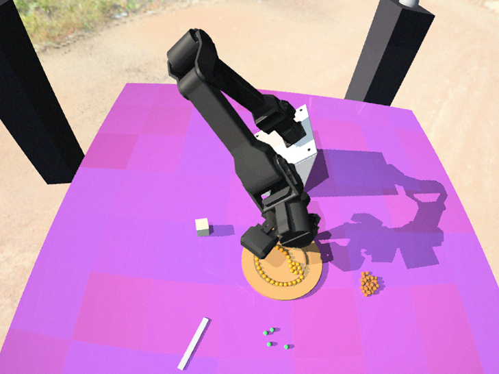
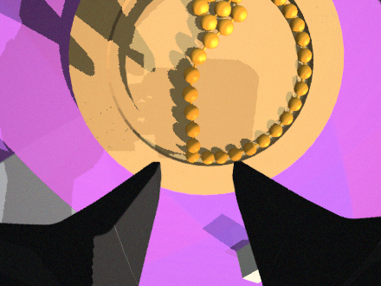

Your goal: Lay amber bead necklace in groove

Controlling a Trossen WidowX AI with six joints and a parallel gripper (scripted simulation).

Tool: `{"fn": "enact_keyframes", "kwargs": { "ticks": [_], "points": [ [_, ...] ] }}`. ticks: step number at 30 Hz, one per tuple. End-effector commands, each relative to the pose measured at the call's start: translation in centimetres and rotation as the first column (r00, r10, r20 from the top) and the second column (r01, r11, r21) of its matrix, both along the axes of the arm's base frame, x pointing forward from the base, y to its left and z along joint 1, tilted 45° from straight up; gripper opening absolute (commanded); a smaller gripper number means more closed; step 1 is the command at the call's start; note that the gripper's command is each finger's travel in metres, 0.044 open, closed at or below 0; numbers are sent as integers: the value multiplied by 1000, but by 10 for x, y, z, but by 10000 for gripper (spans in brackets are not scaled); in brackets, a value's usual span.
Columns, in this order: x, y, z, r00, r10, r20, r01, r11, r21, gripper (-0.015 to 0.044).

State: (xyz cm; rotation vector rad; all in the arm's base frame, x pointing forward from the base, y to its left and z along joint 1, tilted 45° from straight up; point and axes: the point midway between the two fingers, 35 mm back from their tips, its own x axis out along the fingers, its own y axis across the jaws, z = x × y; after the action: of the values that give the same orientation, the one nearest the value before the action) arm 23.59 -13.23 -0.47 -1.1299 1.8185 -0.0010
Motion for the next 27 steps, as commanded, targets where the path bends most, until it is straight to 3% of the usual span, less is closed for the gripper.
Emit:
{"fn": "enact_keyframes", "kwargs": {
  "ticks": [1, 27],
  "points": [
    [-3, -7, -7, 1000, -8, -4, 8, 1000, -2, 120],
    [-6, -26, -26, 1000, -8, -4, 8, 1000, -3, 120]
  ]
}}
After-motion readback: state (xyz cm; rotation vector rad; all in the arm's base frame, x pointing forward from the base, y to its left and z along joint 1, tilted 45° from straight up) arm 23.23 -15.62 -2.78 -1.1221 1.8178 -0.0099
